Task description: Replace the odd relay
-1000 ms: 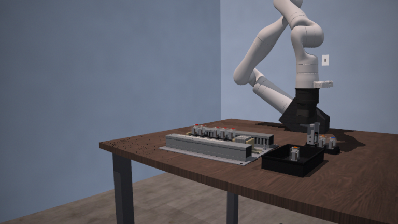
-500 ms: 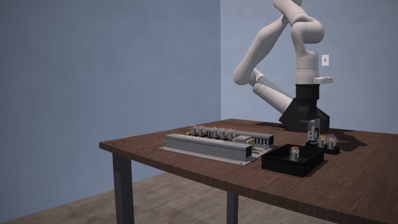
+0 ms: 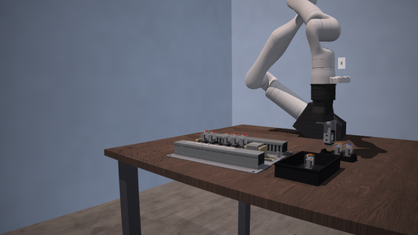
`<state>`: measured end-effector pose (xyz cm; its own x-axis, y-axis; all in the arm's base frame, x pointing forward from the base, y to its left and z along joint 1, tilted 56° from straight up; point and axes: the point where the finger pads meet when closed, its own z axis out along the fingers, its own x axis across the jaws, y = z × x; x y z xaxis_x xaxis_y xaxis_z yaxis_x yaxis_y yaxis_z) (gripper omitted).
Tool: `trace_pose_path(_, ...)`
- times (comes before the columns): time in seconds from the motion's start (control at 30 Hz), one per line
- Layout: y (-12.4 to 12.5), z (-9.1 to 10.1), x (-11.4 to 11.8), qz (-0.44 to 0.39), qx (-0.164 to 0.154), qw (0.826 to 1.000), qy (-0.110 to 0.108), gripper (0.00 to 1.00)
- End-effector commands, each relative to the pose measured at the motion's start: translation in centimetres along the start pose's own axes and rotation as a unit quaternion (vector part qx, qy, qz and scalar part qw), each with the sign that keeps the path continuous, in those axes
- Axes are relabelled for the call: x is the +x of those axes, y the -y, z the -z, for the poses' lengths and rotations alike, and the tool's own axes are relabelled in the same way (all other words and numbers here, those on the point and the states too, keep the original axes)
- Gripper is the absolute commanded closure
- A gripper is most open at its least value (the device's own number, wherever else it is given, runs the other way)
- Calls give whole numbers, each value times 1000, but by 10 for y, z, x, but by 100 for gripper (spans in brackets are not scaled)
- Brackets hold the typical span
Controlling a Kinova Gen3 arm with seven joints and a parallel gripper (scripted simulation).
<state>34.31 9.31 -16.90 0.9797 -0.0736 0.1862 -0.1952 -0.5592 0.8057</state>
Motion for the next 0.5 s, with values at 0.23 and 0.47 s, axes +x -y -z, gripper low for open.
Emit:
trace_pose_path(0.23, 0, 16, 1, -1, 0, 1000, -3, 100)
trace_pose_path(0.47, 1, 17, 0, 0, 1, 1000, -1, 100)
